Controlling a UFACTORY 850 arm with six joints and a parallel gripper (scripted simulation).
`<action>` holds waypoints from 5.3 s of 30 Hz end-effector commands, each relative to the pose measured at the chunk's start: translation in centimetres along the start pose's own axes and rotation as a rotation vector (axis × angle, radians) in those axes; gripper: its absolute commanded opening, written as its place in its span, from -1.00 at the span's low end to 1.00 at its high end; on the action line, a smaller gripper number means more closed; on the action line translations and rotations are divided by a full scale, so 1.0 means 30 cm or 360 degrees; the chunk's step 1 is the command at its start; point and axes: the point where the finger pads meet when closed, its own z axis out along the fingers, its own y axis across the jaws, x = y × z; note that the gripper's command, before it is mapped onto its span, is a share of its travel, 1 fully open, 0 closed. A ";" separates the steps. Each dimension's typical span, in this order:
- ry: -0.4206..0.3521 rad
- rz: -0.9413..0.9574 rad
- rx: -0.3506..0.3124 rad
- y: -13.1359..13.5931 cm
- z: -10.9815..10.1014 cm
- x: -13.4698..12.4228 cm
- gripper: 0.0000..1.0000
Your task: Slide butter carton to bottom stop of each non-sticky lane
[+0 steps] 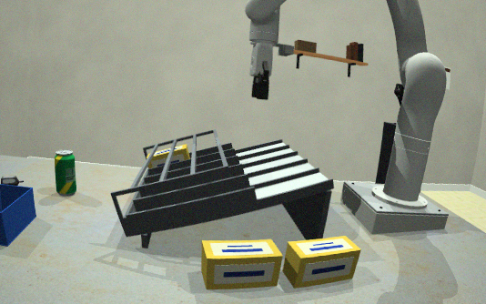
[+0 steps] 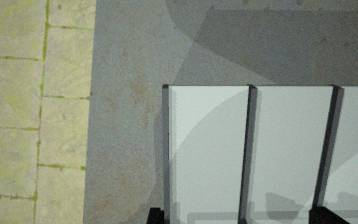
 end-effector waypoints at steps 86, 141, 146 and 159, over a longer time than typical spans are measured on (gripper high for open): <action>-0.0011 -0.0171 -0.0001 1.609 0.162 0.191 0.80; -0.0011 -0.0170 0.0002 1.609 0.616 0.191 0.80; -0.0011 -0.0170 0.0001 1.610 0.662 0.190 0.80; -0.0012 -0.0171 -0.0001 1.613 0.842 0.188 0.80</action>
